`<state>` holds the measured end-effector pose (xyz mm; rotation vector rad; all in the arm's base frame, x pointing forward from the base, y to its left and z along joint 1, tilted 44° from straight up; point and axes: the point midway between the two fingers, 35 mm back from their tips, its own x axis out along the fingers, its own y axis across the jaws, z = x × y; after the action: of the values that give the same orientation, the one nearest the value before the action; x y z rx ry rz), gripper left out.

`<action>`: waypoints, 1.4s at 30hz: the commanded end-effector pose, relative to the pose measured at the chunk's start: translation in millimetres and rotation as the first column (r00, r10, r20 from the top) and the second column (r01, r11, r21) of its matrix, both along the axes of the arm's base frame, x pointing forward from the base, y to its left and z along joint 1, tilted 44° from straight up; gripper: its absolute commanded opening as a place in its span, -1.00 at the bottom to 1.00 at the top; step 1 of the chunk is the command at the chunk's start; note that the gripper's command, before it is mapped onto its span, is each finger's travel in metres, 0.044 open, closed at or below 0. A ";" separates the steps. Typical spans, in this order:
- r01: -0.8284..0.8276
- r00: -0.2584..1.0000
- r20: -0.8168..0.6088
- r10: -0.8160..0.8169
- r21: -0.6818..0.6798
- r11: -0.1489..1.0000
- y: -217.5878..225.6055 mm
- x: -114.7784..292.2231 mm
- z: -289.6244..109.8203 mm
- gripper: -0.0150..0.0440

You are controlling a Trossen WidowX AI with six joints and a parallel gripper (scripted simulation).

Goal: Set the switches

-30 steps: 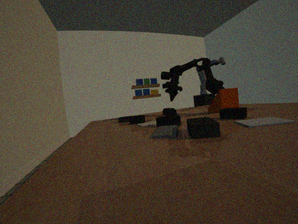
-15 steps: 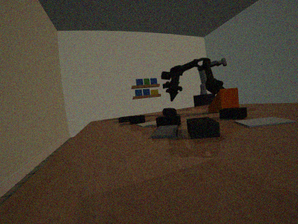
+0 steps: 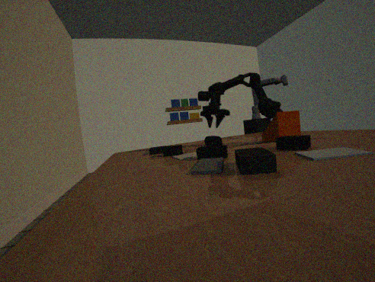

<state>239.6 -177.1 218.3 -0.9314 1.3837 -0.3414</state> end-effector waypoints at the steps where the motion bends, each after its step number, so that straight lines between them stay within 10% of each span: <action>1: -0.279 0.871 -0.421 0.253 -0.001 0.960 -16.3 9.5 6.7 0.75; 8: -0.511 0.532 -0.718 0.449 0.151 0.846 -31.7 18.1 13.3 1.00; 42: -0.519 0.516 -0.728 0.452 0.154 0.841 -49.9 20.1 -4.1 1.00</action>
<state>258.7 -222.9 221.4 -1.5950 1.7522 0.4836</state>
